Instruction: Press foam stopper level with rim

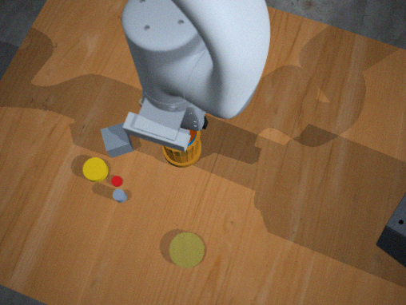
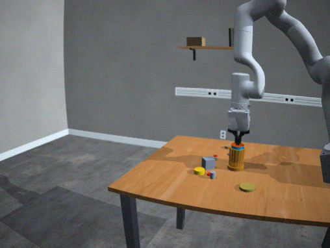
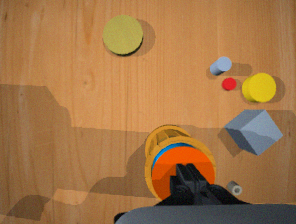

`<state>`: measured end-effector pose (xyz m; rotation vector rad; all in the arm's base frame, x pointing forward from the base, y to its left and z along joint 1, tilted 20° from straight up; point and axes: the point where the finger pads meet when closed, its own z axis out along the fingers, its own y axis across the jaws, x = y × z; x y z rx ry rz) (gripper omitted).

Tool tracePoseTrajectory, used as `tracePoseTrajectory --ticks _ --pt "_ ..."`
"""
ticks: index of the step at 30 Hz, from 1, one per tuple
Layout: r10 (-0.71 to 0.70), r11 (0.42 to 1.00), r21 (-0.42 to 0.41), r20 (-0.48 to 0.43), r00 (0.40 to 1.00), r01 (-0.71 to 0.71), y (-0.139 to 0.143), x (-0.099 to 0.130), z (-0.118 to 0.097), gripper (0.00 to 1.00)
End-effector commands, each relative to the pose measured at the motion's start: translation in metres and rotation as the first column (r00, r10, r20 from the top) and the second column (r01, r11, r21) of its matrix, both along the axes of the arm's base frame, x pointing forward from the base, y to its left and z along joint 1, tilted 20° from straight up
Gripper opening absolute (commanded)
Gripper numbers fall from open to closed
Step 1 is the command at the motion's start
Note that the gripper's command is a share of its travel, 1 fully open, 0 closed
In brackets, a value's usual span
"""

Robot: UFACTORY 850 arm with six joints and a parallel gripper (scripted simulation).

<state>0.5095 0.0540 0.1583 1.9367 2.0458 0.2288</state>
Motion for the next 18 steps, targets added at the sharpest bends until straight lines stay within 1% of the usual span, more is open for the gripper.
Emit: tracePoseTrajectory --ticks 1,18 --pt "0.0 1.0 0.0 0.003 1.0 0.0 0.0001 0.0008 -0.0001 0.0" --pt "0.0 1.0 0.0 0.003 1.0 0.0 -0.0005 0.0028 -0.0058 0.0"
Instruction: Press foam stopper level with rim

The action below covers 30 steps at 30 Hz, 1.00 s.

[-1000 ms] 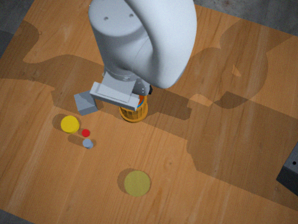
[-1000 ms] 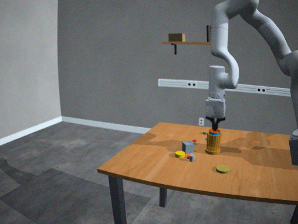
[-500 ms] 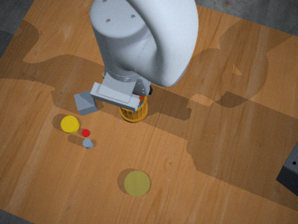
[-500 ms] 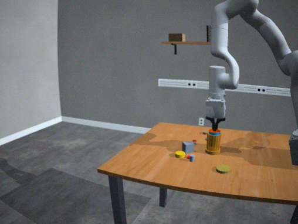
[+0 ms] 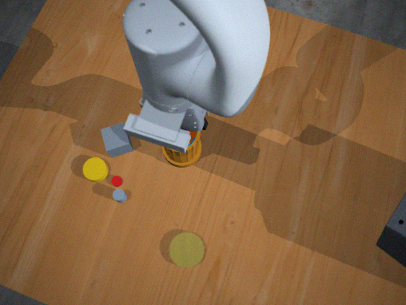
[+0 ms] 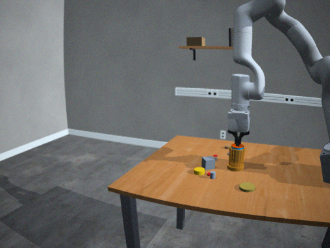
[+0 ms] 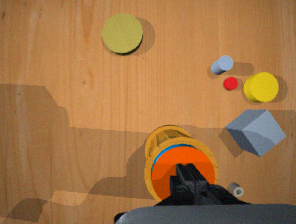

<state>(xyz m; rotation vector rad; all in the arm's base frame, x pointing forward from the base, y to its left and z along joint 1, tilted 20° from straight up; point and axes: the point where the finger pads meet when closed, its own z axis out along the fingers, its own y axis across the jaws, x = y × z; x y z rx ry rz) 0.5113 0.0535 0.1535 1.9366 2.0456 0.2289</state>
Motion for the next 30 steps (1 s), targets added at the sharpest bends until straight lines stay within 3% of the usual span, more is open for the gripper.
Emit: tracePoseTrajectory --ticks 1,30 --pt "0.0 1.0 0.0 0.003 1.0 0.0 0.0 0.001 -0.002 0.0" --pt "0.0 1.0 0.0 0.003 1.0 0.0 -0.002 0.006 -0.016 0.0"
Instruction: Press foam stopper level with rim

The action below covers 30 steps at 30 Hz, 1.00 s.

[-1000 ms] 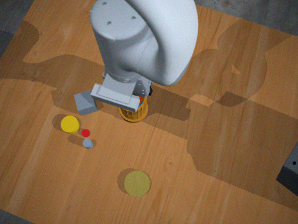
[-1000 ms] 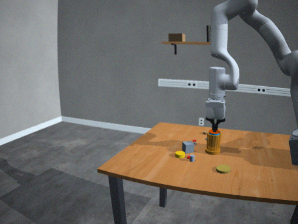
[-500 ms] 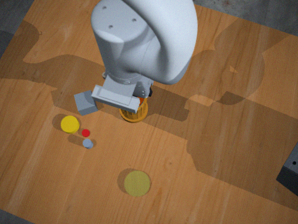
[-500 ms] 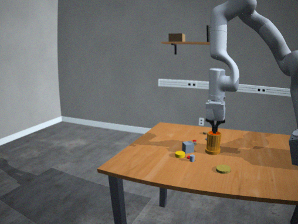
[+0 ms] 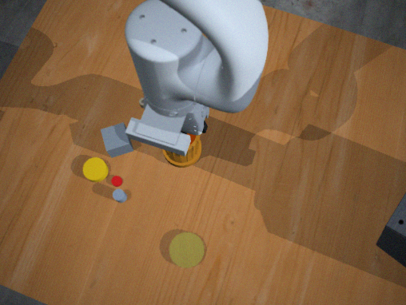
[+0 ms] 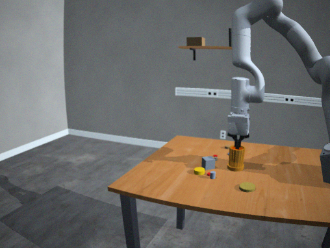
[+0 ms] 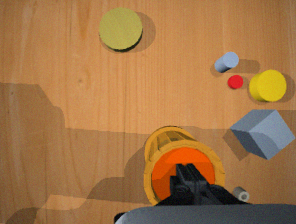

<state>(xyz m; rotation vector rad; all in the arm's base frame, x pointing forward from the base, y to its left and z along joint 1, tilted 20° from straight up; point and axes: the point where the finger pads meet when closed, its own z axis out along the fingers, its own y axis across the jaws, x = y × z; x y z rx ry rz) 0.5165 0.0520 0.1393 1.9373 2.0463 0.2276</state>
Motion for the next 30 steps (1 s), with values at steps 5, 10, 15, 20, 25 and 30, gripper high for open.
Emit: tracePoseTrajectory --ticks 5,10,15,20,25,30 --pt "0.0 1.0 0.0 0.004 1.0 0.0 -0.0002 0.0016 -0.0031 0.0" --pt "0.0 1.0 0.0 0.004 1.0 0.0 -0.0004 0.0022 -0.0048 0.0" --pt "0.0 1.0 0.0 0.004 1.0 0.0 -0.0005 0.0027 -0.006 0.0" --pt "0.0 1.0 0.0 0.004 1.0 0.0 -0.0006 0.0029 -0.0065 0.0" --pt "0.0 1.0 0.0 0.004 1.0 0.0 -0.0006 0.003 -0.007 0.0" --pt "0.0 1.0 0.0 0.004 1.0 0.0 -0.0007 0.0031 -0.0072 0.0"
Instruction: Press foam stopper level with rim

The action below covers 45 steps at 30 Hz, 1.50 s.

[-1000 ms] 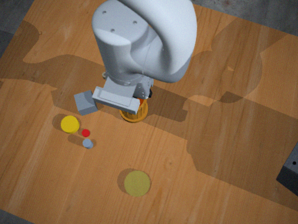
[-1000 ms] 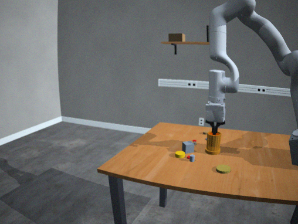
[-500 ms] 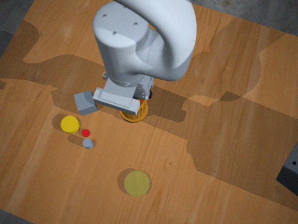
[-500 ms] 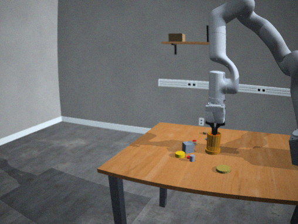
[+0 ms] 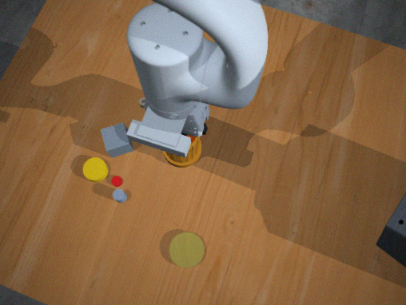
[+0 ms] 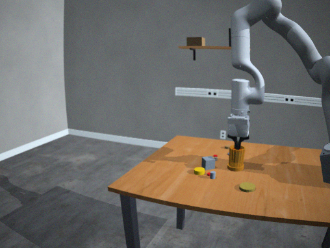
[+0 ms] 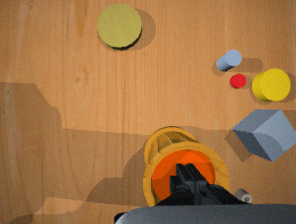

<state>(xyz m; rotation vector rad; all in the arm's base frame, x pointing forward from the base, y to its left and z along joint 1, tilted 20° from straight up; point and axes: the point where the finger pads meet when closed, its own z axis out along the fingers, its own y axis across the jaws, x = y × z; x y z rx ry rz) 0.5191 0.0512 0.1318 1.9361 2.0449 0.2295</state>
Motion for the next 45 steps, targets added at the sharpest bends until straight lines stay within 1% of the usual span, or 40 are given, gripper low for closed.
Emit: tracePoseTrajectory --ticks 1,27,45 --pt "0.0 1.0 0.0 0.002 1.0 0.0 0.0001 0.0005 0.0003 0.0" --pt "0.0 1.0 0.0 0.002 1.0 0.0 0.0002 0.0003 0.0007 0.0" --pt "0.0 1.0 0.0 0.002 1.0 0.0 0.0006 -0.0012 0.0048 0.0"
